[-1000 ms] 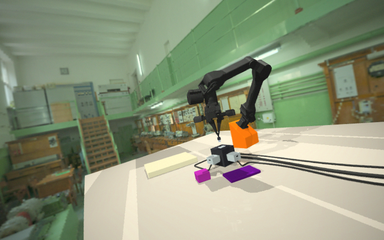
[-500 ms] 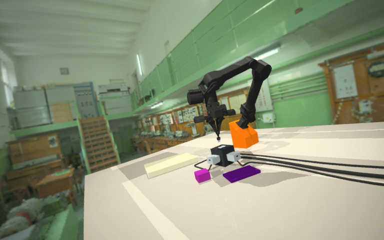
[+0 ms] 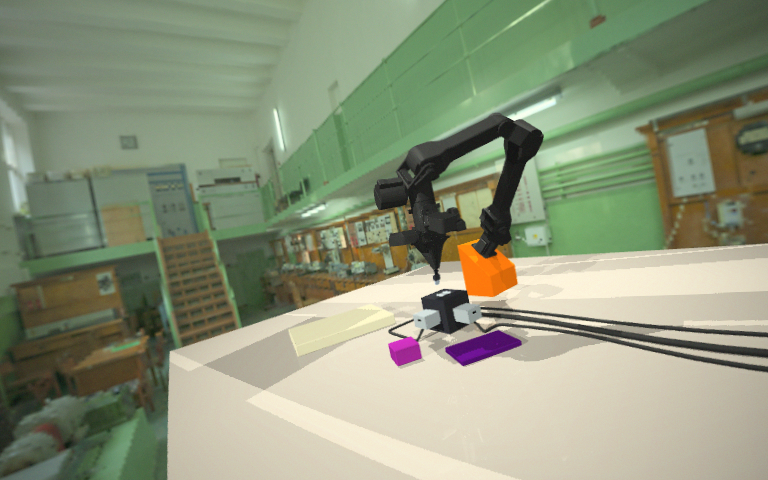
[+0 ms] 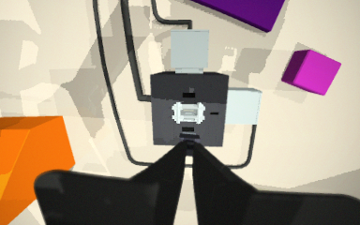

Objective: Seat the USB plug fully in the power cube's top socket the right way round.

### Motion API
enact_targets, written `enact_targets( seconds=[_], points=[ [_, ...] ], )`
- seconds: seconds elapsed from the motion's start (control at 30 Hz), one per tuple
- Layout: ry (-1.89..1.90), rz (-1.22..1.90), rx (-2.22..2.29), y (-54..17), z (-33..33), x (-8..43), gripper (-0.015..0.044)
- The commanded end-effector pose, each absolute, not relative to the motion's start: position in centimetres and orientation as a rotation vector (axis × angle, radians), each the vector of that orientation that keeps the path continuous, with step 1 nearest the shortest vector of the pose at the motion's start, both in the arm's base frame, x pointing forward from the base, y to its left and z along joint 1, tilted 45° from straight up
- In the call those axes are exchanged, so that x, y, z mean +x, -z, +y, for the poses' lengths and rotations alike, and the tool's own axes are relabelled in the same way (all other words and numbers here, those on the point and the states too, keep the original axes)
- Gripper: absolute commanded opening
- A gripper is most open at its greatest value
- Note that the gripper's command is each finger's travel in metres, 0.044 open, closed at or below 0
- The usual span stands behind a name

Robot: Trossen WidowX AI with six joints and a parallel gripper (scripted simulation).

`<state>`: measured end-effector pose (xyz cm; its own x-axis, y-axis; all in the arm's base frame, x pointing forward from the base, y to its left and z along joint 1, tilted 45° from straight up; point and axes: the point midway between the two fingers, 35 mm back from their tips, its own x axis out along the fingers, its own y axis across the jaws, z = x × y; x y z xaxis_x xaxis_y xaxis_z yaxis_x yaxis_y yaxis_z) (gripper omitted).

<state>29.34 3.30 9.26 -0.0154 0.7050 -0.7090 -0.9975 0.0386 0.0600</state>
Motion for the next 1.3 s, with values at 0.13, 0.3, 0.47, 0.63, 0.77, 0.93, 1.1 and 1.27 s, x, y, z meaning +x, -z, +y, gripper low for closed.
enact_targets(
  seconds=[0.13, 0.3, 0.47, 0.63, 0.77, 0.93, 1.1, 1.27],
  points=[
    [-1.491, 0.633, -0.601, -9.23, 3.31, 29.33, 0.0000],
    [-1.491, 0.633, -0.601, -9.23, 3.31, 29.33, 0.0000],
    [-1.489, 0.634, -0.596, -9.26, 3.33, 29.33, 0.0000],
    [-1.490, 0.630, -0.594, -9.24, 3.39, 29.32, 0.0000],
    [-1.491, 0.627, -0.592, -9.23, 3.45, 29.32, 0.0000],
    [-1.492, 0.624, -0.589, -9.21, 3.51, 29.31, 0.0000],
    [-1.494, 0.620, -0.586, -9.19, 3.57, 29.31, 0.0000],
    [-1.495, 0.616, -0.584, -9.17, 3.63, 29.30, 0.0000]
  ],
)
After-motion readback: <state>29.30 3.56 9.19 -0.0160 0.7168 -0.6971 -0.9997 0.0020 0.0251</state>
